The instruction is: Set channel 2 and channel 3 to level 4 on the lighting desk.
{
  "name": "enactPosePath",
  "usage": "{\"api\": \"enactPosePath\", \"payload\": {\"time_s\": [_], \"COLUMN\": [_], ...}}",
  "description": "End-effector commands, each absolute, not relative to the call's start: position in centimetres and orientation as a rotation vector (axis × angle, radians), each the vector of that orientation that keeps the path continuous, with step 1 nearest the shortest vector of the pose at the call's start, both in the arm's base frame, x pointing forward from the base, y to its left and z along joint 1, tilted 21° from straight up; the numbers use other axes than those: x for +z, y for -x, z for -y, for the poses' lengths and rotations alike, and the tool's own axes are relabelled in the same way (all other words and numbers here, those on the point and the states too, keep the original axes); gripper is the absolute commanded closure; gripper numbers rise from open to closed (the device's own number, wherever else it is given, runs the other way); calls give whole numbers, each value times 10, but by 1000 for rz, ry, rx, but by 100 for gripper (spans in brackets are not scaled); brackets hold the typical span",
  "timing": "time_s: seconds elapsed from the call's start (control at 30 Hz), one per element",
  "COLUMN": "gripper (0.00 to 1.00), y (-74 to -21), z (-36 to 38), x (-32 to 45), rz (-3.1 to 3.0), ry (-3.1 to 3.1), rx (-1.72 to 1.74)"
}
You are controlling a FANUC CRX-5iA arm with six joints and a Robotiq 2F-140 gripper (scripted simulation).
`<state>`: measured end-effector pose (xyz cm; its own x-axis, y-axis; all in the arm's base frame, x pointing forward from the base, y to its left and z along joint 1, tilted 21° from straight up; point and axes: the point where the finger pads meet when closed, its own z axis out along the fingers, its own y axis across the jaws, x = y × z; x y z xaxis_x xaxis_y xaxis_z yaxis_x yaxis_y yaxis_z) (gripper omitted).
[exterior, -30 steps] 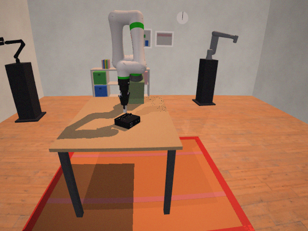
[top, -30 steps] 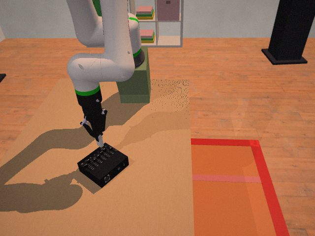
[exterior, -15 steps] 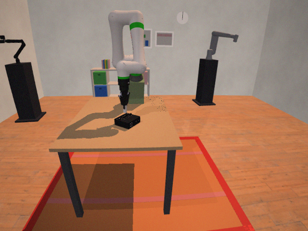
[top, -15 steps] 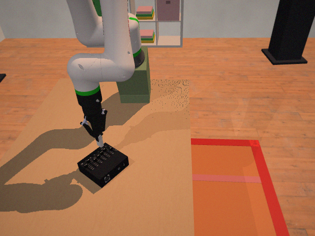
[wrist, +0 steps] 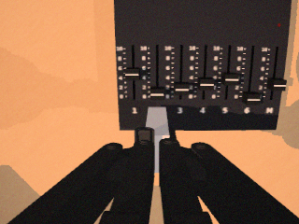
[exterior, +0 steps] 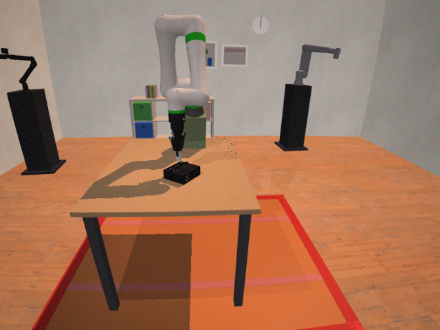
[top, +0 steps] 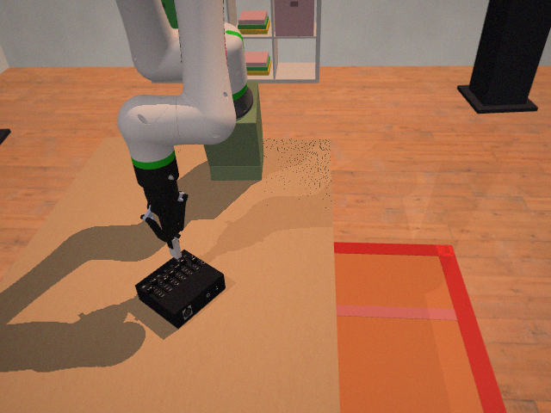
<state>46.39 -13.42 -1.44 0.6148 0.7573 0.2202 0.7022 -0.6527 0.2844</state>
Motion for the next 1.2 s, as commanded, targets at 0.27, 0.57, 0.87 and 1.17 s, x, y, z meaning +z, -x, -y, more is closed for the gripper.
{"api": "enactPosePath", "payload": {"time_s": [0.27, 0.57, 0.87, 1.17], "gripper": [100, 100, 100, 100], "y": [-466, -467, -467, -467], "z": [134, 134, 134, 134], "x": [-20, -22, -22, -22], "rz": [-1216, -1216, -1216, -1216], "ry": [-2667, -2667, -2667, -2667], "rx": [483, 483, 483, 483]}}
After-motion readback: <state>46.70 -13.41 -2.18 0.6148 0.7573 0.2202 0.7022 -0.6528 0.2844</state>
